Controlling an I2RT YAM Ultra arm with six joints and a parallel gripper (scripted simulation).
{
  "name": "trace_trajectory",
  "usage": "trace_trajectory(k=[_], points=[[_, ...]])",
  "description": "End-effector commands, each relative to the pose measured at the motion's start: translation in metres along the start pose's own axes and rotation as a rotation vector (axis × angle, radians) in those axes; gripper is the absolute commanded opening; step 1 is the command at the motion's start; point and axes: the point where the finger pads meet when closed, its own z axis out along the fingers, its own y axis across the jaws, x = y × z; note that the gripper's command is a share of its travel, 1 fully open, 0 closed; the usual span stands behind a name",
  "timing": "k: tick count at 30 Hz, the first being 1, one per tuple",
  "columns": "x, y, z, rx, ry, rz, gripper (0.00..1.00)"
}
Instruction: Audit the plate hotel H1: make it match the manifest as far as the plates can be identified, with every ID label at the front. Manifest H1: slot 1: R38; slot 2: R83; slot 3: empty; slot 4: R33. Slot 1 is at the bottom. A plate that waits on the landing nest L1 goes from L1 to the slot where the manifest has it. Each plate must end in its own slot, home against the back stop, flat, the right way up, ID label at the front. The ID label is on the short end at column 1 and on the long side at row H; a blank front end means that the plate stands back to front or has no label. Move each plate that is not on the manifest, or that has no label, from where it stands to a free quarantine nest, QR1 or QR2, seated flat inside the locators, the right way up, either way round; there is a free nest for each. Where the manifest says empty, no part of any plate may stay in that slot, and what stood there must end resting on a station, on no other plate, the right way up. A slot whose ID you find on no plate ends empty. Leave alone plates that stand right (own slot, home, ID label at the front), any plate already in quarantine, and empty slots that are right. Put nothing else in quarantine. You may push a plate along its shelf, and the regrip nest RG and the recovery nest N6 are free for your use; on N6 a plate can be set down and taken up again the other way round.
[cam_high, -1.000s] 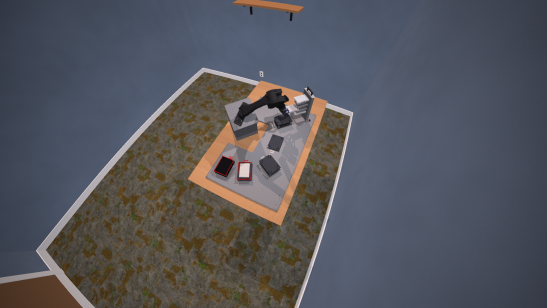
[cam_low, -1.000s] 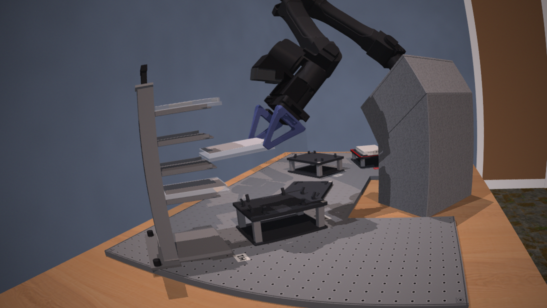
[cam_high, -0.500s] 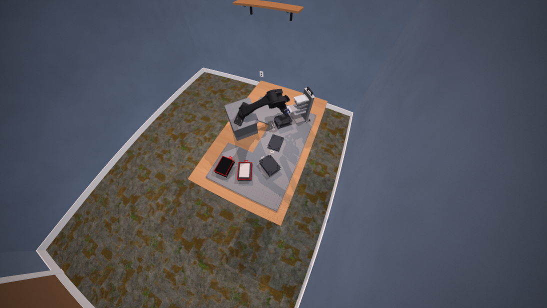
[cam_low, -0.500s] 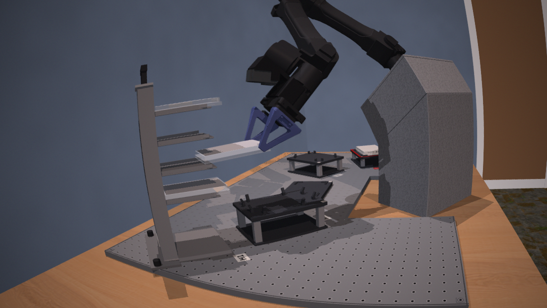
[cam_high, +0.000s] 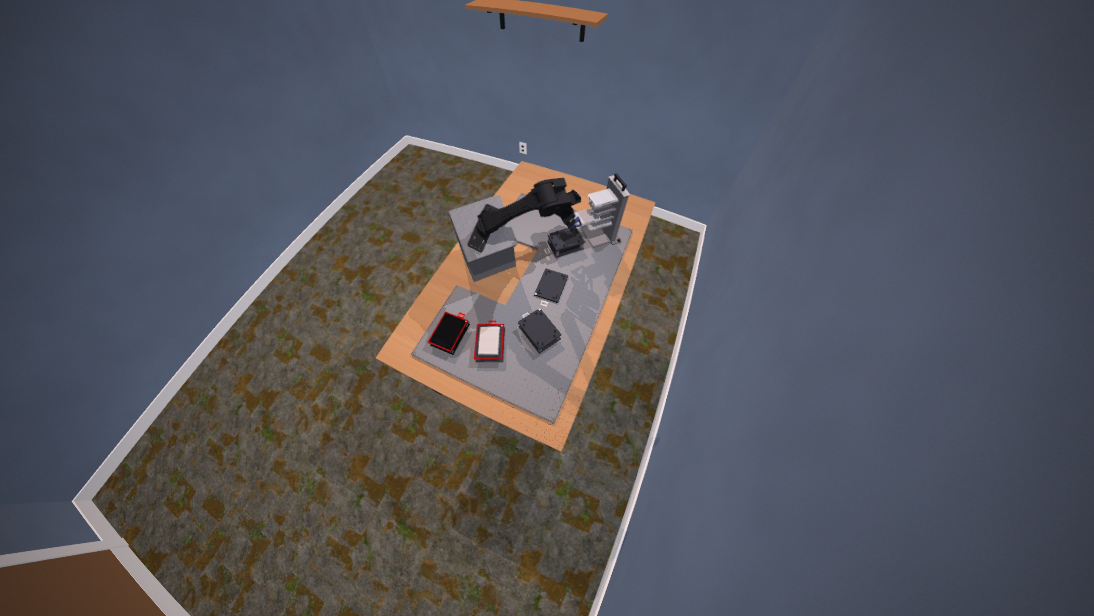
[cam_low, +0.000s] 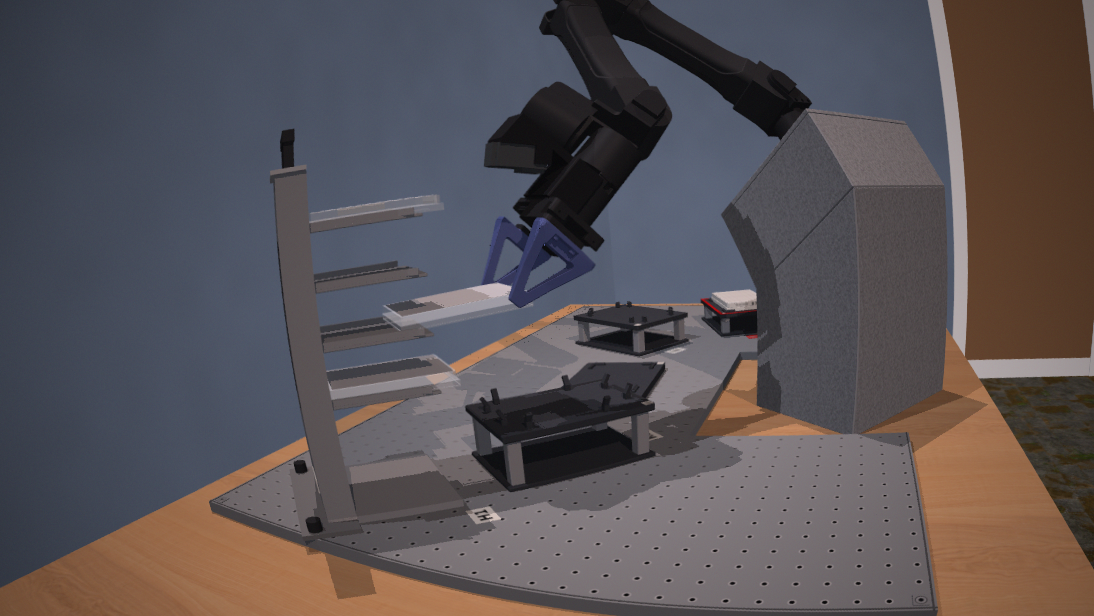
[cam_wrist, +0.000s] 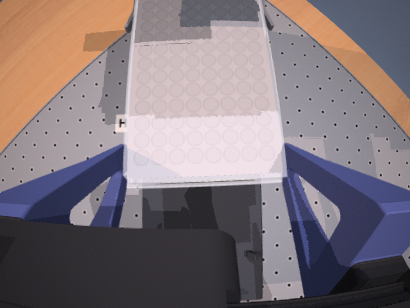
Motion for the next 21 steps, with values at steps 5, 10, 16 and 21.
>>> trace_trajectory(k=[5, 10, 16, 21], points=[[-0.009, 0.003, 0.005, -0.015, -0.013, -0.005, 0.85], [-0.006, 0.003, 0.010, -0.015, -0.003, -0.006, 0.85], [-0.009, 0.004, 0.013, -0.017, -0.005, -0.008, 0.85], [-0.016, 0.002, 0.013, -0.012, -0.019, -0.002, 0.85]])
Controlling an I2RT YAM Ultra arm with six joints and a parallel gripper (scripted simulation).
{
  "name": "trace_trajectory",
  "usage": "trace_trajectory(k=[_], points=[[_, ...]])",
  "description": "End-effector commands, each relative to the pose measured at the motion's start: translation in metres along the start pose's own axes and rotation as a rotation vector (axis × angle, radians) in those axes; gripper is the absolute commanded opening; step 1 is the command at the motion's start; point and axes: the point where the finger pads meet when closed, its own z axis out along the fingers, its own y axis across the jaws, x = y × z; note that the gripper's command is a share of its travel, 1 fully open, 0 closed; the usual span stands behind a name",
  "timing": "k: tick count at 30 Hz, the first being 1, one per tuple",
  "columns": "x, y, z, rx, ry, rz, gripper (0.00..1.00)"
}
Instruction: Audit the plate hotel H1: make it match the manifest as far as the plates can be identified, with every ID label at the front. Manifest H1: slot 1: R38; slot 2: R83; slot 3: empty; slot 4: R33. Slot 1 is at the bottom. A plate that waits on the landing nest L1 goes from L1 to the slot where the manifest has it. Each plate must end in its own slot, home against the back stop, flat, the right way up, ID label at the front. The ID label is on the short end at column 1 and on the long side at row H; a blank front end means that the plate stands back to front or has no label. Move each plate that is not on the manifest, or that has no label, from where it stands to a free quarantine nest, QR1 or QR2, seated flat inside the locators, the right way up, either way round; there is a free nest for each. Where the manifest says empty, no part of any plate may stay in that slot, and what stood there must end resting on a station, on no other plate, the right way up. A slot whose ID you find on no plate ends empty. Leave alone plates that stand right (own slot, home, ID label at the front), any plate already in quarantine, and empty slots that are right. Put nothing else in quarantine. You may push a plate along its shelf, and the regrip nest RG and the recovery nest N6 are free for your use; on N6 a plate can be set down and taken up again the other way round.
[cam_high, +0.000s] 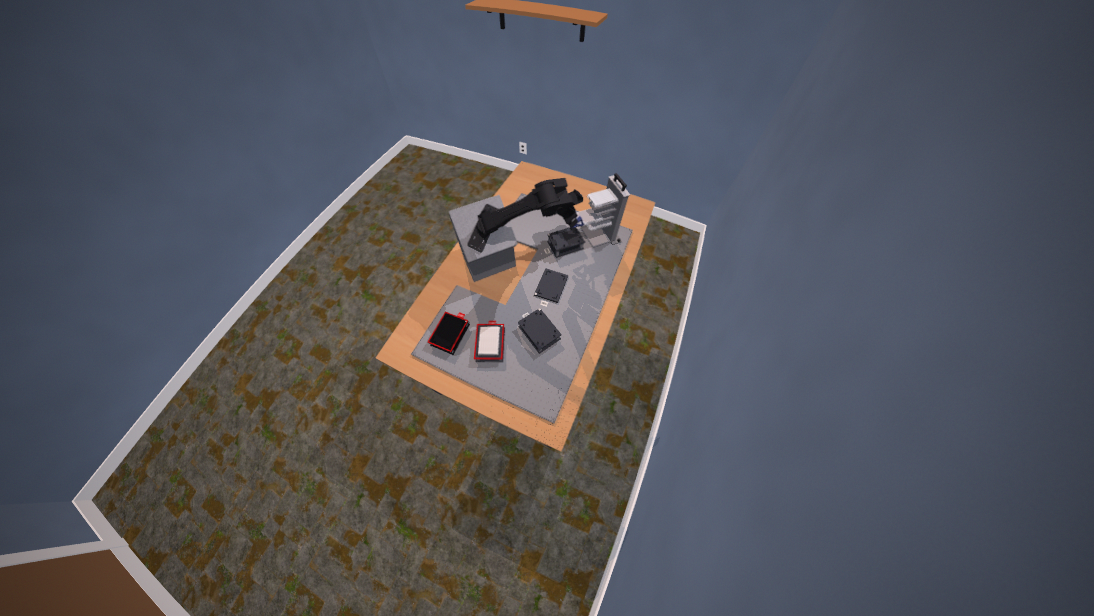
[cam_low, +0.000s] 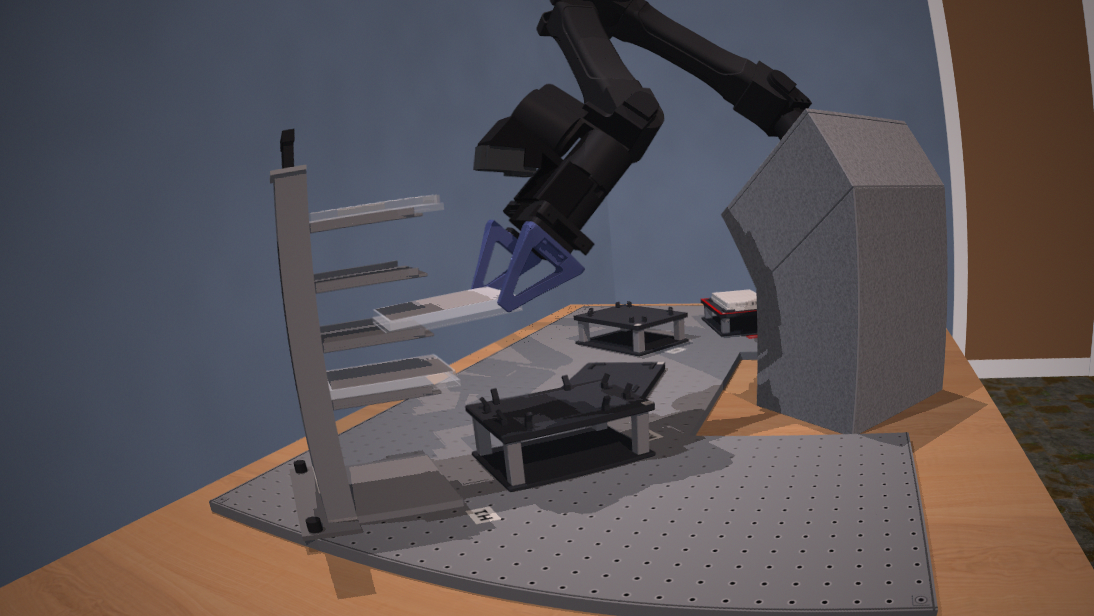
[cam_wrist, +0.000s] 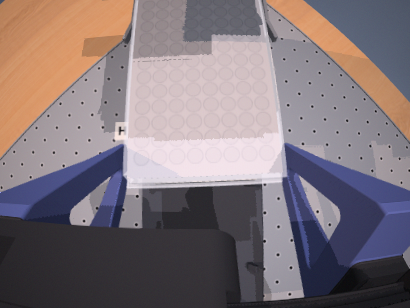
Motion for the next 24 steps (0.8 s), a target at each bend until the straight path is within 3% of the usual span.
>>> trace_trajectory(k=[1, 13, 24], points=[[-0.0077, 0.0027, 0.0048, -0.013, -0.013, -0.004, 0.85], [-0.0094, 0.0033, 0.0126, -0.014, -0.009, -0.006, 0.85], [-0.0109, 0.0013, 0.0080, -0.009, -0.015, 0.000, 0.85]])
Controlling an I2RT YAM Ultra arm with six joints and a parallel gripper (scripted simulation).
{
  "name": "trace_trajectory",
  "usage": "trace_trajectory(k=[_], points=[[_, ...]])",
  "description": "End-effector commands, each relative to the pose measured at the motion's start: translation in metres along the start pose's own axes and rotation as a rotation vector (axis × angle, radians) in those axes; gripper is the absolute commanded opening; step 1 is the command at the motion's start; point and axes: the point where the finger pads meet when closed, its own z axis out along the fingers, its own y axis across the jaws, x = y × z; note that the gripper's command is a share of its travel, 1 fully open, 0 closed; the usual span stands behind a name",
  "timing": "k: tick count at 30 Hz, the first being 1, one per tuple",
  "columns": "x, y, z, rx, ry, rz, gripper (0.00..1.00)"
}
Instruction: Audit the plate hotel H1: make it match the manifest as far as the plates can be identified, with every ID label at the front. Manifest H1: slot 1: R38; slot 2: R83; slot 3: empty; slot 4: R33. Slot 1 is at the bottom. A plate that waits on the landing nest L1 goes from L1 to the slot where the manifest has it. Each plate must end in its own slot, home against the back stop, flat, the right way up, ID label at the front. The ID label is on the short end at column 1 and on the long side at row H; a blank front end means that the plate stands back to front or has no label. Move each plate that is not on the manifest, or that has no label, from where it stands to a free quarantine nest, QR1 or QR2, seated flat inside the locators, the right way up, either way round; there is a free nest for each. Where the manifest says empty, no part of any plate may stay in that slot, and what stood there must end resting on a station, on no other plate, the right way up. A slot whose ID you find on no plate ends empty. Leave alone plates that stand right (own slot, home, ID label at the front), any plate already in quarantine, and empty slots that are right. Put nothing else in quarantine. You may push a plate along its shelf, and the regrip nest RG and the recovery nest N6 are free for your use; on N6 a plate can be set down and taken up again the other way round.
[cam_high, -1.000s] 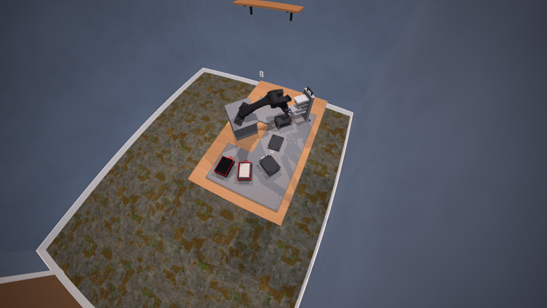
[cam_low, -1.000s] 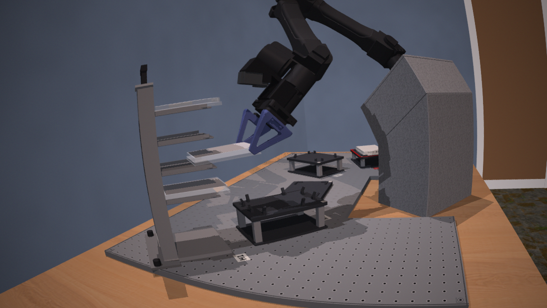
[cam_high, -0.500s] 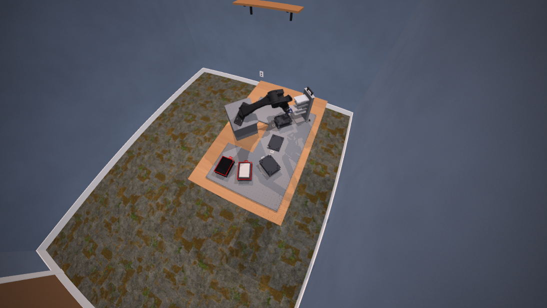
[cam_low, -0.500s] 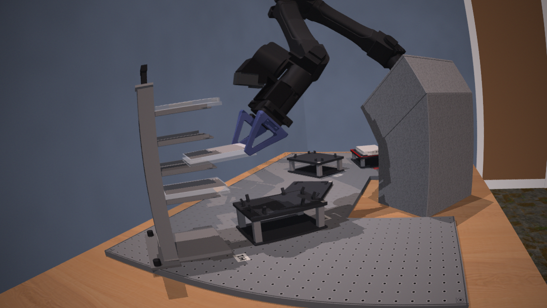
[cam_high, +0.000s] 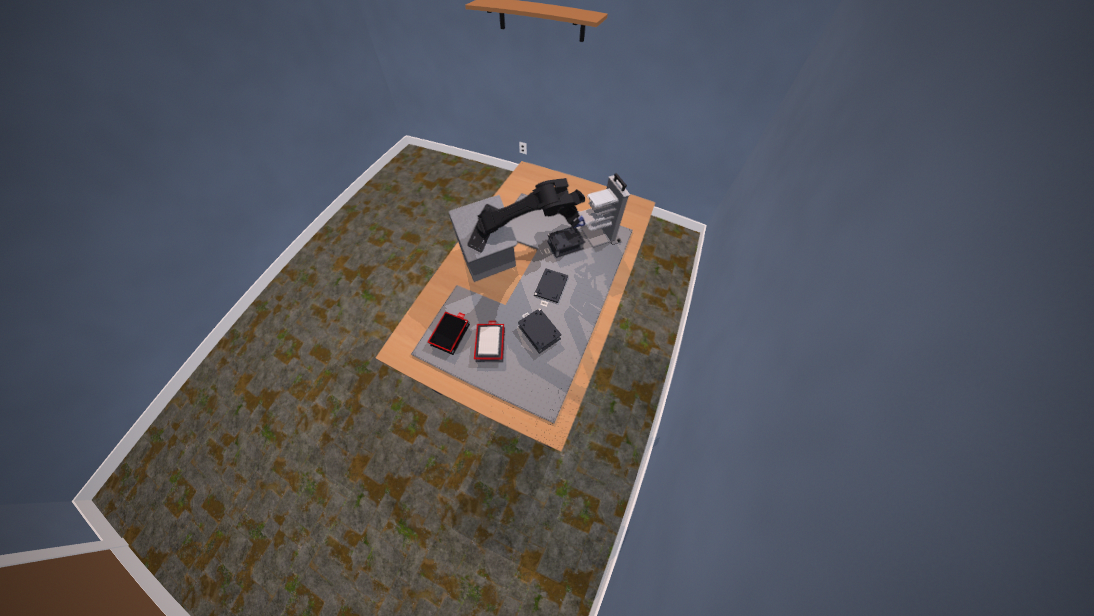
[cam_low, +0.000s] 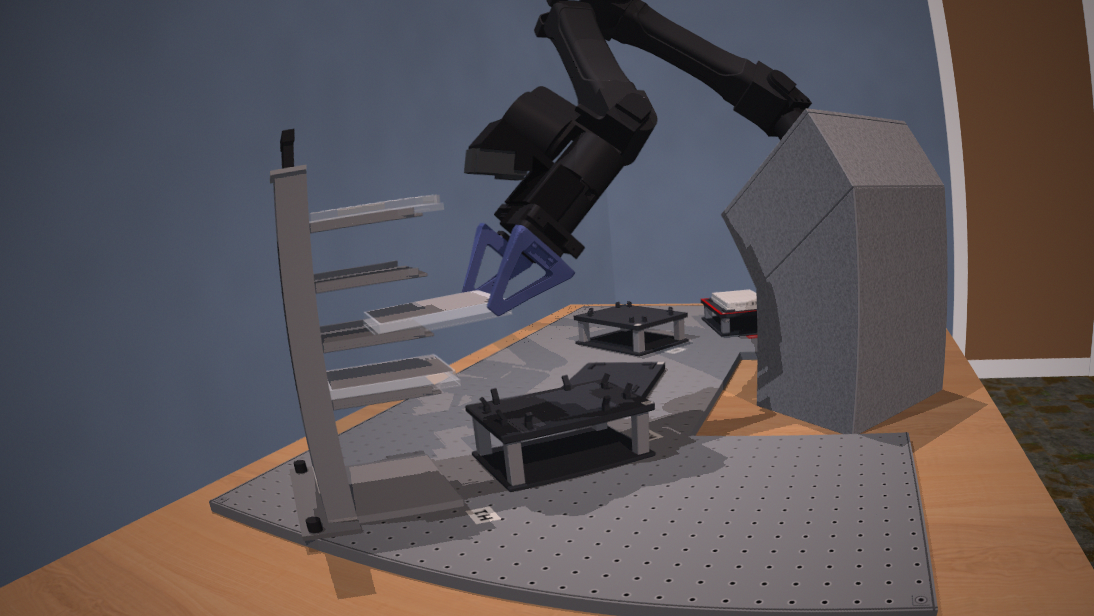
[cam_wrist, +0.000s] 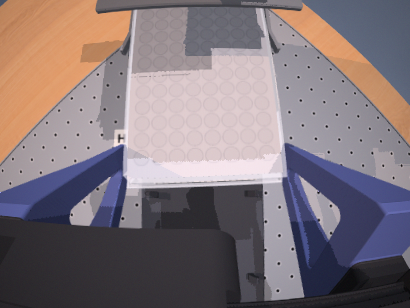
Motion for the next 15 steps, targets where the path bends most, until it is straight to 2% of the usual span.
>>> trace_trajectory(k=[1, 12, 15], points=[[-0.0053, 0.0013, -0.0007, -0.009, -0.012, -0.002, 0.85], [-0.0048, 0.0015, -0.0007, -0.009, -0.010, -0.002, 0.85], [-0.0027, 0.0022, 0.0071, -0.013, 0.000, -0.007, 0.85]])
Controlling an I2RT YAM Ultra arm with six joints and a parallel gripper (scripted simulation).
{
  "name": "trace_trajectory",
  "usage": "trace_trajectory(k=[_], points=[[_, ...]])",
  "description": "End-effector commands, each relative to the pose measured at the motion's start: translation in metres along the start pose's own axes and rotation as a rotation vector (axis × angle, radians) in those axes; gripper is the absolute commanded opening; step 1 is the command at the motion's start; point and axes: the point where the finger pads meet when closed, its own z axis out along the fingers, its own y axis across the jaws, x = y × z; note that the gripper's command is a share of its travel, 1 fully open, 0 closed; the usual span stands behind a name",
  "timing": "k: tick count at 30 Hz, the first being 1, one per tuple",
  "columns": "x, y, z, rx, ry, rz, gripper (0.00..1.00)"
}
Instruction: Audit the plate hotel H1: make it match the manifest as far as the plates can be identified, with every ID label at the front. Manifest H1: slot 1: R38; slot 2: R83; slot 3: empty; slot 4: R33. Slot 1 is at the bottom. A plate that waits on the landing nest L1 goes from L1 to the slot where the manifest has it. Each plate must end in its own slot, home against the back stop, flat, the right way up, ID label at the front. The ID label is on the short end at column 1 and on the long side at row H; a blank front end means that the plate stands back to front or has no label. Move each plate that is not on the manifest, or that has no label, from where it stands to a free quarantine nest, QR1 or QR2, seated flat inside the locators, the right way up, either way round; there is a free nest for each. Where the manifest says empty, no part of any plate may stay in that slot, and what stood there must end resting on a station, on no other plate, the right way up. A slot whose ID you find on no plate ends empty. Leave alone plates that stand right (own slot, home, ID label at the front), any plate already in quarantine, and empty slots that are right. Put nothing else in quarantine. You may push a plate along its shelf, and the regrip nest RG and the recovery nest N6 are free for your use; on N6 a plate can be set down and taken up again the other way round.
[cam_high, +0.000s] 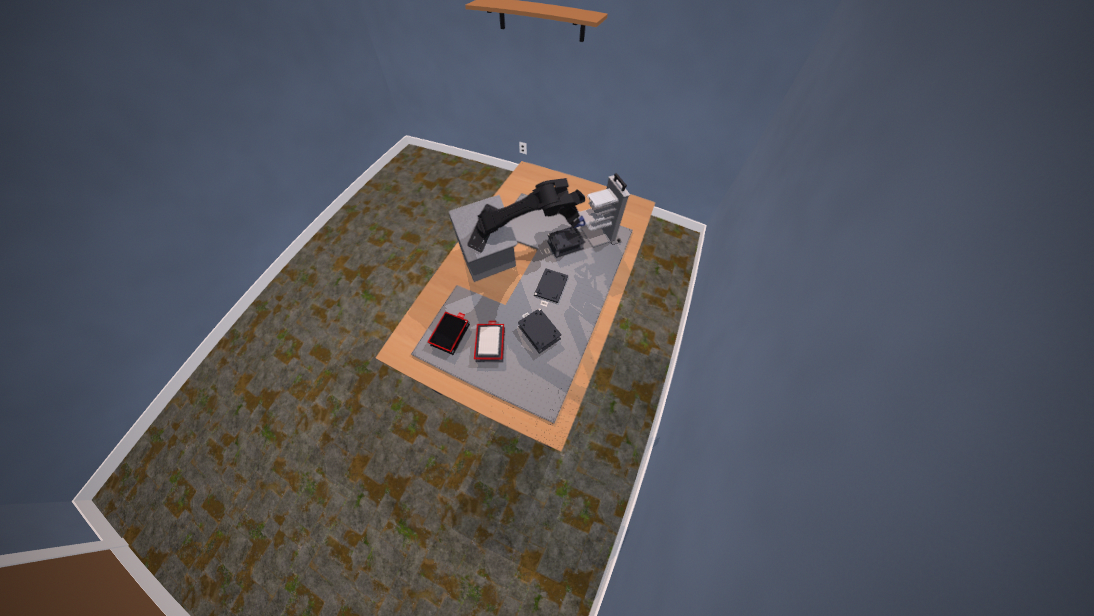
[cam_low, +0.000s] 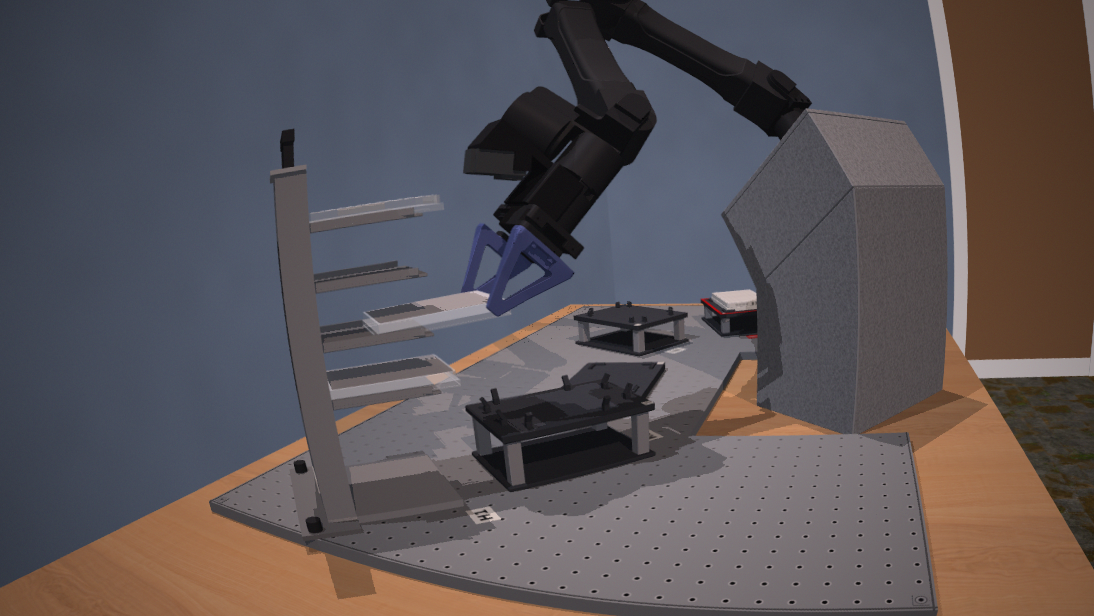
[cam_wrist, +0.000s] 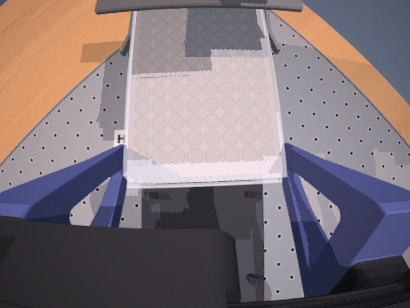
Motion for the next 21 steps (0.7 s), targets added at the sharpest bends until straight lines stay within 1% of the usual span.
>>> trace_trajectory(k=[1, 8, 11, 21], points=[[-0.003, 0.003, 0.007, -0.014, -0.001, -0.007, 0.85], [-0.004, 0.003, 0.011, -0.014, -0.001, -0.007, 0.85], [-0.006, 0.006, 0.011, -0.018, -0.006, -0.010, 0.85], [-0.007, 0.004, 0.018, -0.015, -0.003, -0.009, 0.85]])
